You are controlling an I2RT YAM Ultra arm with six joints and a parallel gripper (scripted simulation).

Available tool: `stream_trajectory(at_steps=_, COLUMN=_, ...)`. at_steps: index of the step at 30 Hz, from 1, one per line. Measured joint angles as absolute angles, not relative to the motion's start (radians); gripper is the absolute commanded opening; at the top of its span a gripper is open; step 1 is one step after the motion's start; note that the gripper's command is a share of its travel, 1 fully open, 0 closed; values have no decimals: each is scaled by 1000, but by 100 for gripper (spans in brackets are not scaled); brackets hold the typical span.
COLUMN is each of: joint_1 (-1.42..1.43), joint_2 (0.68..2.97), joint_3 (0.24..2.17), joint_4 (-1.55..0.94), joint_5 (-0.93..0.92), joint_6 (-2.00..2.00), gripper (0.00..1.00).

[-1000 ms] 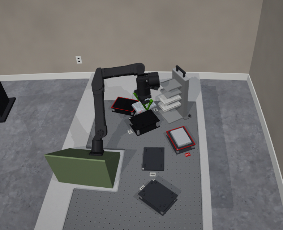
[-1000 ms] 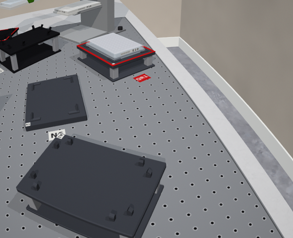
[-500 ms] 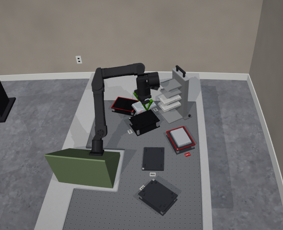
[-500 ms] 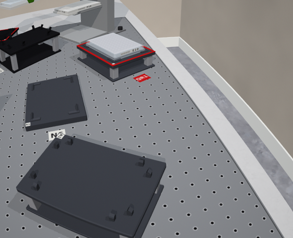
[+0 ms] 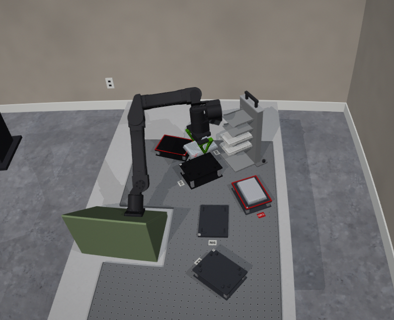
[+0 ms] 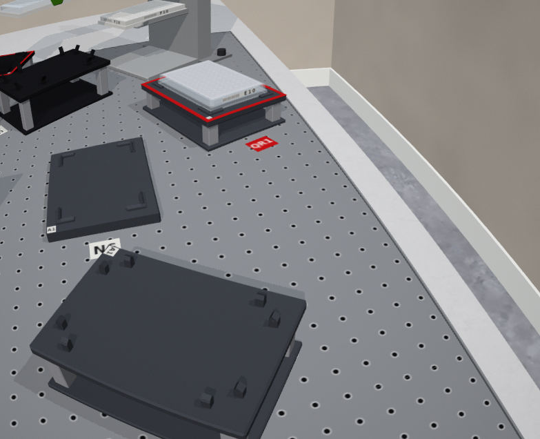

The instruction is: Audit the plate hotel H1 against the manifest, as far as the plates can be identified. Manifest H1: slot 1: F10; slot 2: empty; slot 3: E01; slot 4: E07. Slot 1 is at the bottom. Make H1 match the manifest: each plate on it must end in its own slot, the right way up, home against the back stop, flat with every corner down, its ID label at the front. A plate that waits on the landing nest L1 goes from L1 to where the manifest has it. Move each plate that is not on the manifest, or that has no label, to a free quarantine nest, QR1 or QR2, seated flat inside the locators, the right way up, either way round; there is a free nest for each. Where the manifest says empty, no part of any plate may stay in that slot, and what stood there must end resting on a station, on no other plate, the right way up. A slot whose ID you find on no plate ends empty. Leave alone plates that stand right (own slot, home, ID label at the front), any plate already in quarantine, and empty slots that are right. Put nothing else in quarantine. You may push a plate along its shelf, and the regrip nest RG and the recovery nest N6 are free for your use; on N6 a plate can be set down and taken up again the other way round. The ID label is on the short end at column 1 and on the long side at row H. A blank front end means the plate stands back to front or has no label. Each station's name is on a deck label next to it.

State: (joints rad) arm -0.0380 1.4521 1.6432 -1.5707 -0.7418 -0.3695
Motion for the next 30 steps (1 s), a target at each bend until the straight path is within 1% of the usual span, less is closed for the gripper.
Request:
stream_trajectory(at_steps=4, joint_1=242, joint_2=1418, joint_3=1805, joint_4=-1568, joint_5=-676, joint_6=-405, gripper=86)
stream_trajectory(at_steps=5, joint_1=301, joint_2=1404, joint_3=1838, joint_4=-1554, joint_5=-693, joint_6=-411, gripper=86)
stream_trajectory(at_steps=8, joint_1=442, joint_2=1389, joint_3=1929, joint_4=-1571, joint_5=-628, joint_6=-417, gripper=86)
stream_trajectory(at_steps=9, joint_1=505, joint_2=1389, joint_3=1961, joint_4=-1549, joint_5=-636, joint_6=-421, gripper=86)
stream_trajectory(at_steps=11, joint_1=651, joint_2=1409, joint_3=2054, joint_4=-1566, joint_5=-552, joint_6=-432, gripper=86)
stream_trajectory(at_steps=12, joint_1=731, joint_2=1414, joint_3=2095, joint_4=-1554, joint_5=-540, joint_6=-461, gripper=86)
stream_trajectory(at_steps=14, joint_1=784, joint_2=1415, joint_3=2152, joint_4=-1554, joint_5=-540, joint_6=-560, gripper=86)
stream_trajectory(at_steps=16, joint_1=770, joint_2=1409, joint_3=2151, joint_4=-1560, joint_5=-532, joint_6=-649, gripper=86)
stream_trajectory(at_steps=20, joint_1=787, joint_2=1386, joint_3=2060, joint_4=-1548, joint_5=-494, joint_6=-856, gripper=86)
stream_trajectory(at_steps=25, joint_1=845, joint_2=1395, joint_3=2051, joint_4=-1540, joint_5=-435, joint_6=-1101, gripper=86)
stream_trajectory(at_steps=30, joint_1=894, joint_2=1395, joint_3=2000, joint_4=-1496, joint_5=-373, joint_6=-1341, gripper=86)
